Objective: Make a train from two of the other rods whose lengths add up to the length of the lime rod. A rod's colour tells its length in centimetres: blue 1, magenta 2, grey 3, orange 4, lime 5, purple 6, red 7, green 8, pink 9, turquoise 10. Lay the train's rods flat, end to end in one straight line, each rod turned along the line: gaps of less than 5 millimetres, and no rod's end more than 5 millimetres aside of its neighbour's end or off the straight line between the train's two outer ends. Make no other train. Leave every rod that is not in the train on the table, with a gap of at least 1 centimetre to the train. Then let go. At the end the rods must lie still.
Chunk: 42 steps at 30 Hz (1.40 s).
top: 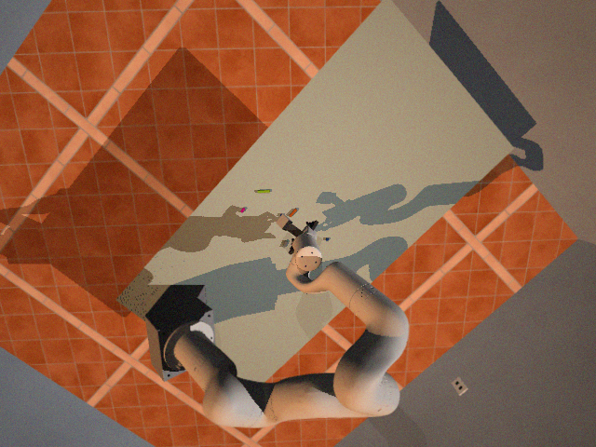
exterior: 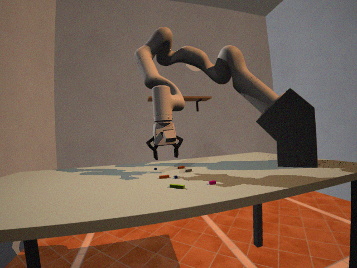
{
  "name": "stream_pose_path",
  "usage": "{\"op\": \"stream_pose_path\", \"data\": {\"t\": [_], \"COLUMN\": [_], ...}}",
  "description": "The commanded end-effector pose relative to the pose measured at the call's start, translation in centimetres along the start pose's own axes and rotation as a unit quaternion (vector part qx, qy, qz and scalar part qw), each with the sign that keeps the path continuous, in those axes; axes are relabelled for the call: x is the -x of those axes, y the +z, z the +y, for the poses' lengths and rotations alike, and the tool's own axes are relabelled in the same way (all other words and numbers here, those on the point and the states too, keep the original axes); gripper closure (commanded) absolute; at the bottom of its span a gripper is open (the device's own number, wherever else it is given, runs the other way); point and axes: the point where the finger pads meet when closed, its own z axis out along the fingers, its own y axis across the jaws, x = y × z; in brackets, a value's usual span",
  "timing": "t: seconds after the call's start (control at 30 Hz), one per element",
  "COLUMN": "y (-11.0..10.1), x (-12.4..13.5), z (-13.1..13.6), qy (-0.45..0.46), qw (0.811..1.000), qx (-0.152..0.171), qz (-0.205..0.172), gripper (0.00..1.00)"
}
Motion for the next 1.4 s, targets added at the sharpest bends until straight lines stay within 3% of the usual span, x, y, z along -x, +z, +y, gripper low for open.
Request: {"op": "stream_pose_path", "data": {"t": [0.0, 0.23, 0.57, 0.63, 0.67, 0.87, 1.13, 1.2, 1.27, 1.37], "y": [0.0, -0.1, -0.1, -0.1, -0.1, -0.1, -0.2, -0.2, -0.2, -0.2], "x": [0.6, 1.4, 2.6, 2.6, 2.9, 3.6, 4.6, 4.6, 5.0, 5.3], "z": [0.2, 0.4, 0.7, 0.7, 0.8, 0.9, 1.1, 1.1, 1.2, 1.3], "qy": [0.083, 0.177, 0.323, 0.323, 0.362, 0.438, 0.544, 0.544, 0.589, 0.619], "qw": [0.996, 0.984, 0.946, 0.946, 0.932, 0.899, 0.839, 0.839, 0.808, 0.785], "qx": [0.01, 0.01, 0.01, 0.01, 0.01, 0.01, 0.009, 0.009, 0.009, 0.009], "qz": [0.001, 0.002, 0.004, 0.004, 0.004, 0.005, 0.006, 0.006, 0.006, 0.007], "gripper": [0.0, 0.0, 0.0, 0.0, 0.0, 0.0, 0.0, 0.0, 0.0, 0.0]}}
